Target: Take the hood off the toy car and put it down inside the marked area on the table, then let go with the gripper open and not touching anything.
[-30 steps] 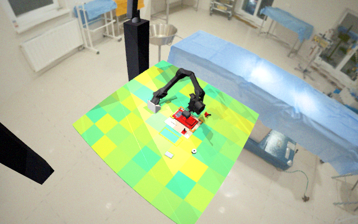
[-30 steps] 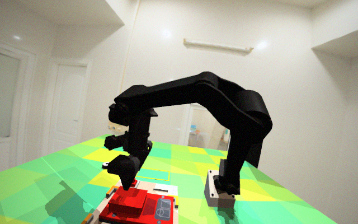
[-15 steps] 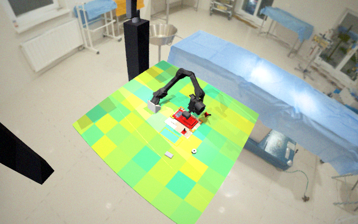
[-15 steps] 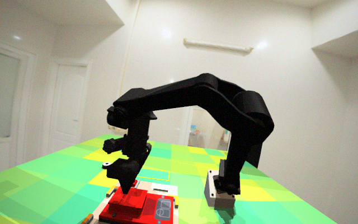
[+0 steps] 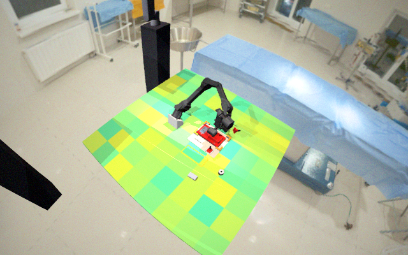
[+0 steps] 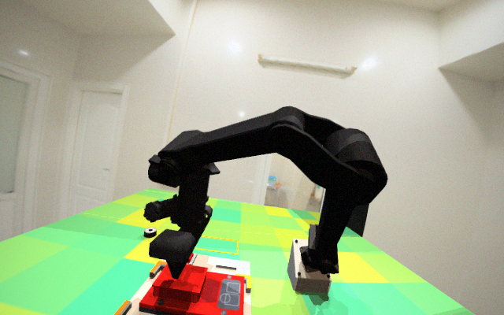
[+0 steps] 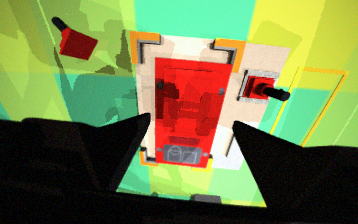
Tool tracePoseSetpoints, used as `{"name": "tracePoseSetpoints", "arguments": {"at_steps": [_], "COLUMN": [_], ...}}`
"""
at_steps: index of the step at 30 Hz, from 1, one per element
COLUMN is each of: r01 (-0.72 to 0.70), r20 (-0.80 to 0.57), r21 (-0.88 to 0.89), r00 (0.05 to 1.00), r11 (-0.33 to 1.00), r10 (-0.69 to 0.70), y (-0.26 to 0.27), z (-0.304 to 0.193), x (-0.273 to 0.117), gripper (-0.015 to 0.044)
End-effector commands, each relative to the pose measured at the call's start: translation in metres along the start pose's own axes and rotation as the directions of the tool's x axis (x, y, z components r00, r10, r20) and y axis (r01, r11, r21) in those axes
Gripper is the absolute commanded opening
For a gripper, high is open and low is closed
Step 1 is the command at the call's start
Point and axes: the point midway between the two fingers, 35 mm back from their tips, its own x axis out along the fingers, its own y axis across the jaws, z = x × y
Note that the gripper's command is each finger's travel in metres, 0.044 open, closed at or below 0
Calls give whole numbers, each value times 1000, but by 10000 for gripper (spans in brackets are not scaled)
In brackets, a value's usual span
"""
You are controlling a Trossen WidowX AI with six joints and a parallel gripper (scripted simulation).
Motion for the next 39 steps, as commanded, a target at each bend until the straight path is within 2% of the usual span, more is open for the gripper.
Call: {"name": "tracePoseSetpoints", "arguments": {"at_steps": [1, 39], "r01": [-5, -7], "r20": [2, 2], "r21": [4, 4], "r00": [1000, 1000], "r11": [1000, 1000], "r10": [5, 7], "y": [1, 2], "z": [0, 1], "x": [4, 32], "gripper": [440, 440]}}
